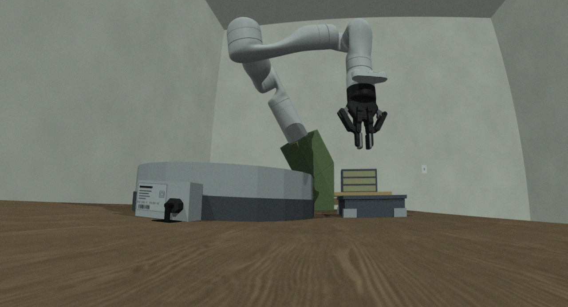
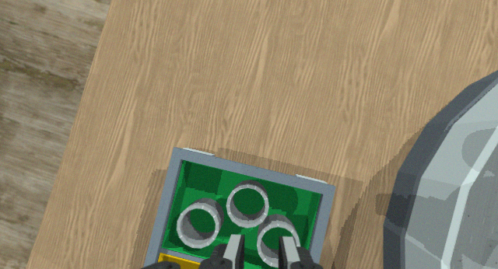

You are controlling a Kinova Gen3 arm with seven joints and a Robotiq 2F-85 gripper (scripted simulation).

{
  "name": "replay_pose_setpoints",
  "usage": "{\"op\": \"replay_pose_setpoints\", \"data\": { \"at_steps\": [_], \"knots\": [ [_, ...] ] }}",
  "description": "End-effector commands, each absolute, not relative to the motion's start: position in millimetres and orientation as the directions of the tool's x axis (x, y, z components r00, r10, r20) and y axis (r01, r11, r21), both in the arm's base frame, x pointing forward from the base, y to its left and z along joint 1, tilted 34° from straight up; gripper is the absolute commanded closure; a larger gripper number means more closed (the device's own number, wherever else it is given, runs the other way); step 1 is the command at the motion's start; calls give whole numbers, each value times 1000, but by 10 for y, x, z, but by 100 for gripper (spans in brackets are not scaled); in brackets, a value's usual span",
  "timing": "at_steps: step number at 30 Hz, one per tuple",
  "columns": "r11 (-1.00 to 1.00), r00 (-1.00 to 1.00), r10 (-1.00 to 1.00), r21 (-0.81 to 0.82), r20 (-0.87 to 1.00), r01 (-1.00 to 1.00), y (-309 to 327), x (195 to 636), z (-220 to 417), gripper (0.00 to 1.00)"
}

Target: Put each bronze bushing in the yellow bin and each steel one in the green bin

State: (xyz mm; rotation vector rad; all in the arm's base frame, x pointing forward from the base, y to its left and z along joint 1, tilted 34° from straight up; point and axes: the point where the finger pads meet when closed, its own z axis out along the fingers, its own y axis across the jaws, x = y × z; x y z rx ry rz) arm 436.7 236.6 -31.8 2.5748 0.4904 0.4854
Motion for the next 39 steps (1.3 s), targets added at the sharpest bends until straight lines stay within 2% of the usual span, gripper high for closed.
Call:
{"op": "replay_pose_setpoints", "data": {
  "at_steps": [1,28,29,39],
  "knots": [
    [-825,873,420,505,249,253,2373,4368,-311,81],
    [-825,873,420,505,249,253,2373,4368,-311,81],
    [-825,873,420,505,249,253,2373,4368,-311,0],
    [-825,873,420,505,249,253,2373,4368,-311,0]
  ]
}}
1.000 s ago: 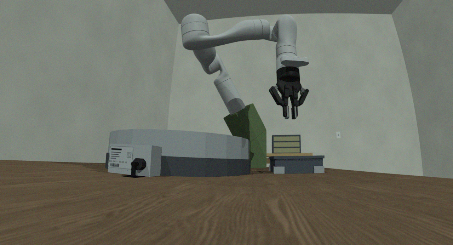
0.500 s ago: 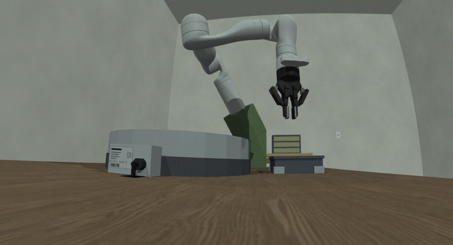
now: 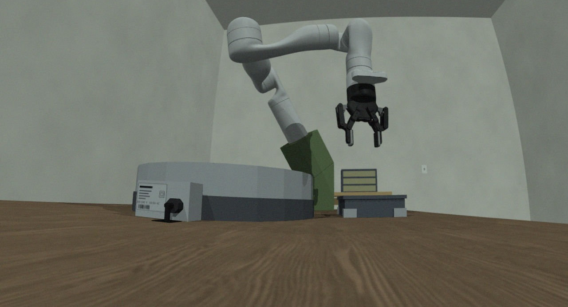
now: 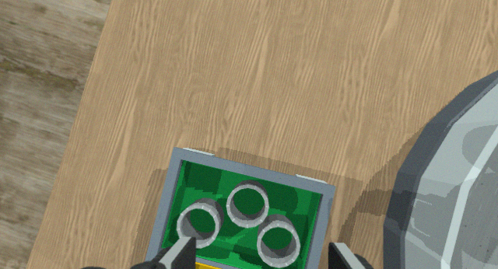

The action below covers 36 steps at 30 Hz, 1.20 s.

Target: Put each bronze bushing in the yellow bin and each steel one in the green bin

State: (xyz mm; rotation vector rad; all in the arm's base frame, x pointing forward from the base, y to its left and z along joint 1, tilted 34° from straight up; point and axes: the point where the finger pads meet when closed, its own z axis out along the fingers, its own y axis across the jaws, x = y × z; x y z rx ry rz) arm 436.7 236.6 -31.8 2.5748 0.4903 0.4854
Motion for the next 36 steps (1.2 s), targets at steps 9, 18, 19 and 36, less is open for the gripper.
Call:
{"op": "replay_pose_setpoints", "data": {
  "at_steps": [9,18,19,36],
  "knots": [
    [-825,873,420,505,249,253,2373,4368,-311,0],
    [-825,873,420,505,249,253,2373,4368,-311,0],
    [-825,873,420,505,249,253,2373,4368,-311,0],
    [-825,873,420,505,249,253,2320,3825,-269,0]
  ]
}}
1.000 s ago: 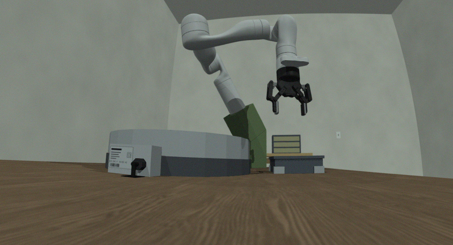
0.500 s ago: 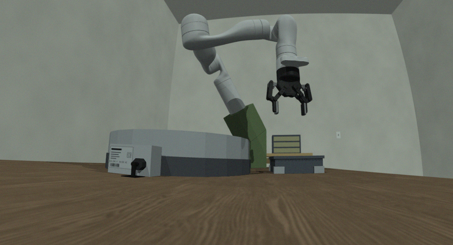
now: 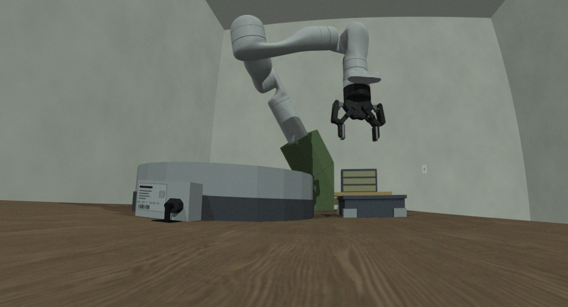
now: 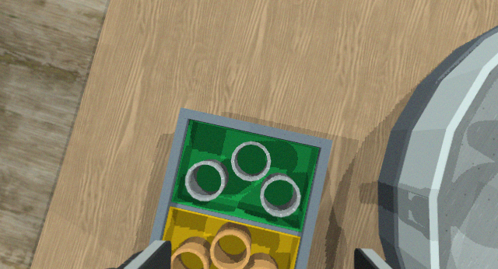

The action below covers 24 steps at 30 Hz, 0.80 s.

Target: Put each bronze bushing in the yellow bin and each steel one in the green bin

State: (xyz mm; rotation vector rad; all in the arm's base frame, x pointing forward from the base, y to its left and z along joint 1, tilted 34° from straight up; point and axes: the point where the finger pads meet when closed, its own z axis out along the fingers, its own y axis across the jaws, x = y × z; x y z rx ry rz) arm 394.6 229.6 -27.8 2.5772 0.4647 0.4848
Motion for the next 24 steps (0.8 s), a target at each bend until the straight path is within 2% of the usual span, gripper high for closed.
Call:
{"op": "replay_pose_setpoints", "data": {
  "at_steps": [1,24],
  "knots": [
    [-825,873,420,505,249,253,2313,3757,-263,0],
    [-825,873,419,505,249,252,2305,3691,-258,0]
  ]
}}
